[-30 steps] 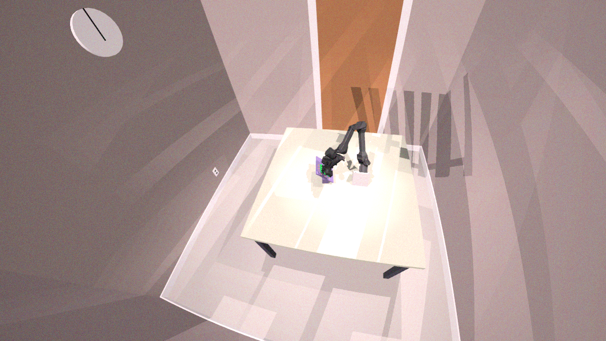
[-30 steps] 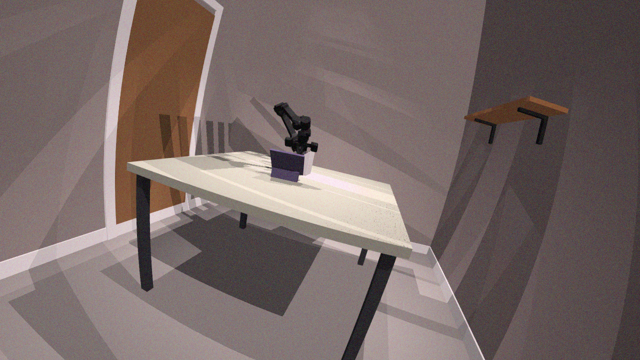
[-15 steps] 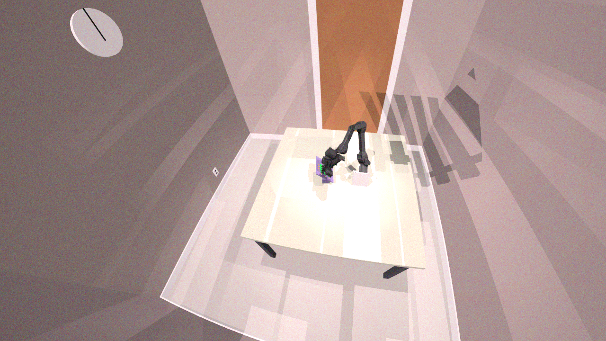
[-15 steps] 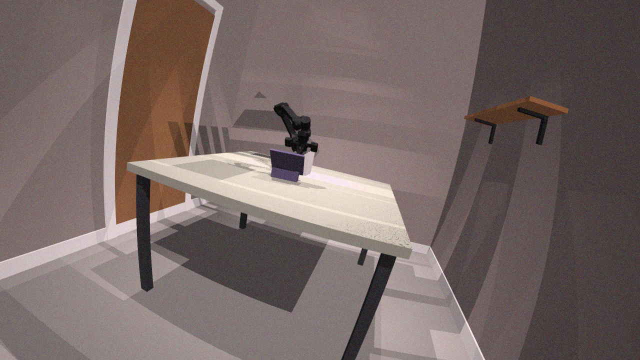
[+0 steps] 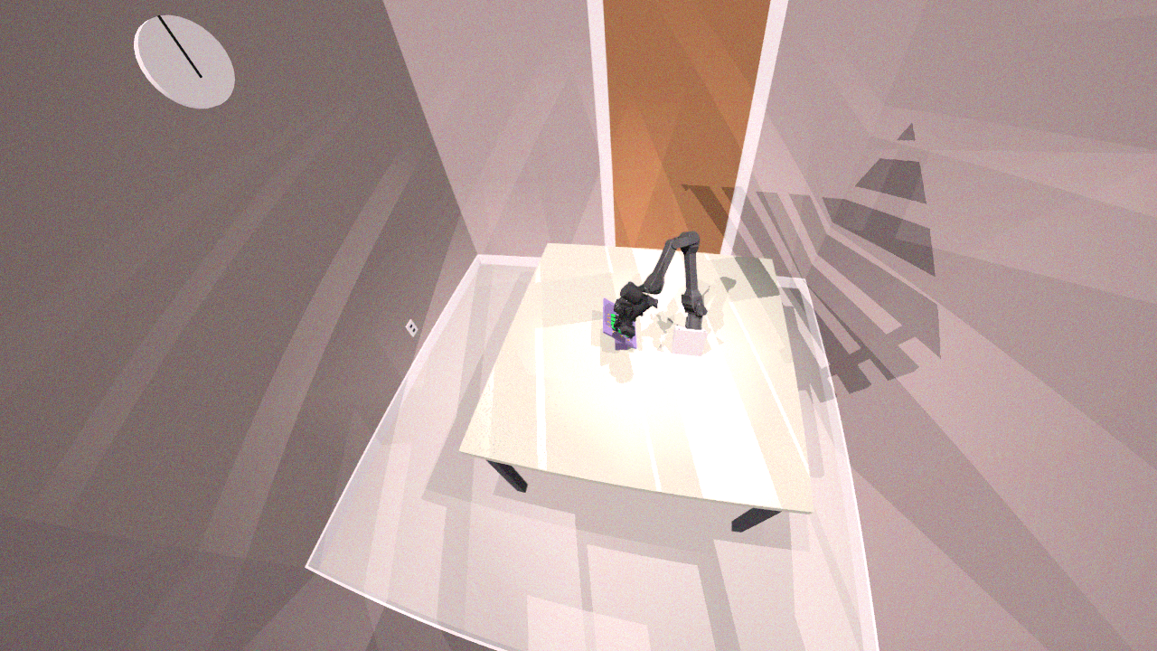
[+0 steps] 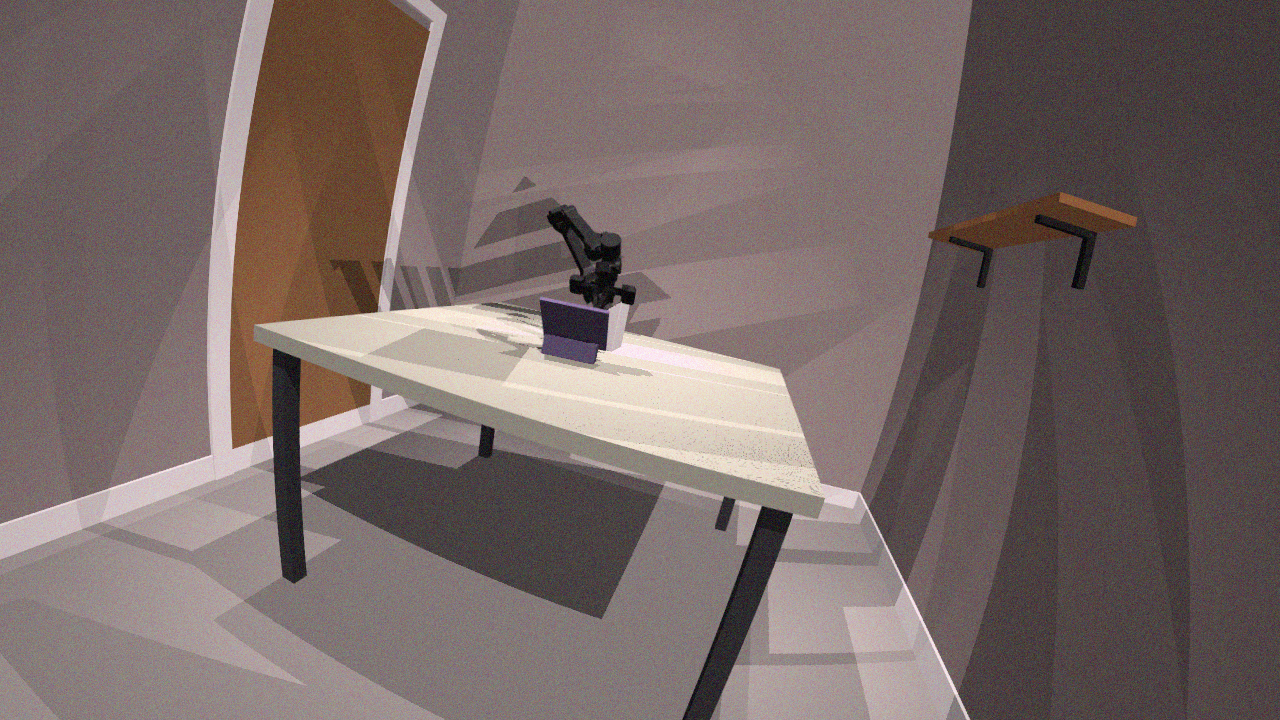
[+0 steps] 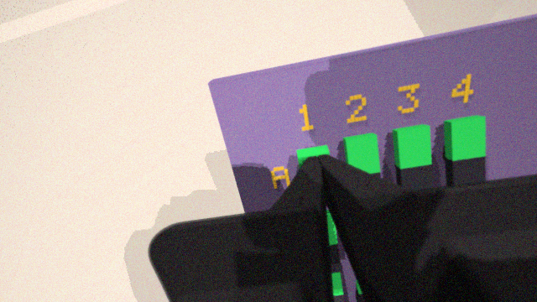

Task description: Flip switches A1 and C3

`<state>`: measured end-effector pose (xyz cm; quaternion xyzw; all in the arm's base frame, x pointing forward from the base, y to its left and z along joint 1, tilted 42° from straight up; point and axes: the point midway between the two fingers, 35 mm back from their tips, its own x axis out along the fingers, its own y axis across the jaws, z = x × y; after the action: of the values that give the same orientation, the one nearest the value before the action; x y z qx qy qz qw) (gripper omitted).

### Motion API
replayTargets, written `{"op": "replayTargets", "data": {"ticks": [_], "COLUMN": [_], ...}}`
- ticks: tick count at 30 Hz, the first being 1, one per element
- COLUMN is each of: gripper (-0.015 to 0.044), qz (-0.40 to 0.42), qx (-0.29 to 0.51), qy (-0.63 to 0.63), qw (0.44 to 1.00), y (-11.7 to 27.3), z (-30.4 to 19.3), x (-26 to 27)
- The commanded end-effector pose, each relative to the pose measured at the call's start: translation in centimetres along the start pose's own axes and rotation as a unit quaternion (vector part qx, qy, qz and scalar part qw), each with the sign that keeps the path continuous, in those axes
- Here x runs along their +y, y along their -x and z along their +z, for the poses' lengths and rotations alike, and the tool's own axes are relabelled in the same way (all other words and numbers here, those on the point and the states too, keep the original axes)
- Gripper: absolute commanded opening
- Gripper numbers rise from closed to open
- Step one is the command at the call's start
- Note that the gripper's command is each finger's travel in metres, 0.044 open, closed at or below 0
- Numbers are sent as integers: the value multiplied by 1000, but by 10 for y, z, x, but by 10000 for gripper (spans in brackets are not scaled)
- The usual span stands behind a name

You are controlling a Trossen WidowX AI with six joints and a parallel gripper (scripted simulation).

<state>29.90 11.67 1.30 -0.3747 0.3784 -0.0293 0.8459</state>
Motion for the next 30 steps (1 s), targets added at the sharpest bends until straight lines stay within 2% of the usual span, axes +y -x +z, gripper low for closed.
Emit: {"op": "replayTargets", "data": {"ticks": [1,30], "gripper": [0,0], "qz": [3,3], "qx": [1,1], "qy": [4,4], "qw": [1000,1000], "y": [-1,-5], "z": [-1,-1], "x": [1,1]}}
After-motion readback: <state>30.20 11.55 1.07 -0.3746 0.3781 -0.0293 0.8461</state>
